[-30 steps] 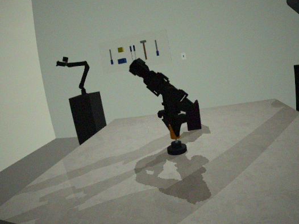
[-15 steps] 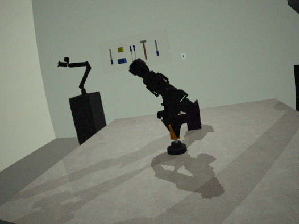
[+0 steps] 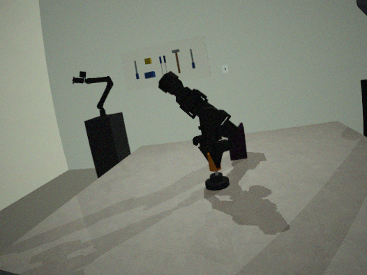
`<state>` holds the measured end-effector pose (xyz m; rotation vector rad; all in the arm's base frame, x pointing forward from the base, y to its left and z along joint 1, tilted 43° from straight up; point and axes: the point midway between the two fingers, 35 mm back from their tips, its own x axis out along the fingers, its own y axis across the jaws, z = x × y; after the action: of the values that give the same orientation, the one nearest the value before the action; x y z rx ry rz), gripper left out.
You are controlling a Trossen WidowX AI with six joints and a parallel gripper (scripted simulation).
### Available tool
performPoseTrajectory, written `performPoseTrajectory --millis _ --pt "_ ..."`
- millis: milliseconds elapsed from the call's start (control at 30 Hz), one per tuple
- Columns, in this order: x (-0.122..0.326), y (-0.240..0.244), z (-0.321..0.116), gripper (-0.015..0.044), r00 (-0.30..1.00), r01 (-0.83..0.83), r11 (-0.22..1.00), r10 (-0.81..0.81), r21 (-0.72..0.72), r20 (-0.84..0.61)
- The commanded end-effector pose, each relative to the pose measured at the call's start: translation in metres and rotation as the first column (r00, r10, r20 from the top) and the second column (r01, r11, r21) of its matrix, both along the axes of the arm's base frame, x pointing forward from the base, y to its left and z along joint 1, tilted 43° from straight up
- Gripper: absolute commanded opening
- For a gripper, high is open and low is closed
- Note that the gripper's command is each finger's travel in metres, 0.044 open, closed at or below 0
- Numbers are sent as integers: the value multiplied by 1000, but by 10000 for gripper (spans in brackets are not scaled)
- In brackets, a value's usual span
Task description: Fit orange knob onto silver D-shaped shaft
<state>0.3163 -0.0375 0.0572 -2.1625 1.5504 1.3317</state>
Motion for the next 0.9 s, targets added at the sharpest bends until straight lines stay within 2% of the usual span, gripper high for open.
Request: performPoseTrajectory --millis 0,867 --pt "0 0 3 0 1000 -4 1000 4 -1 4" --pt "0 -1 -1 0 1000 -4 1000 4 -2 5"
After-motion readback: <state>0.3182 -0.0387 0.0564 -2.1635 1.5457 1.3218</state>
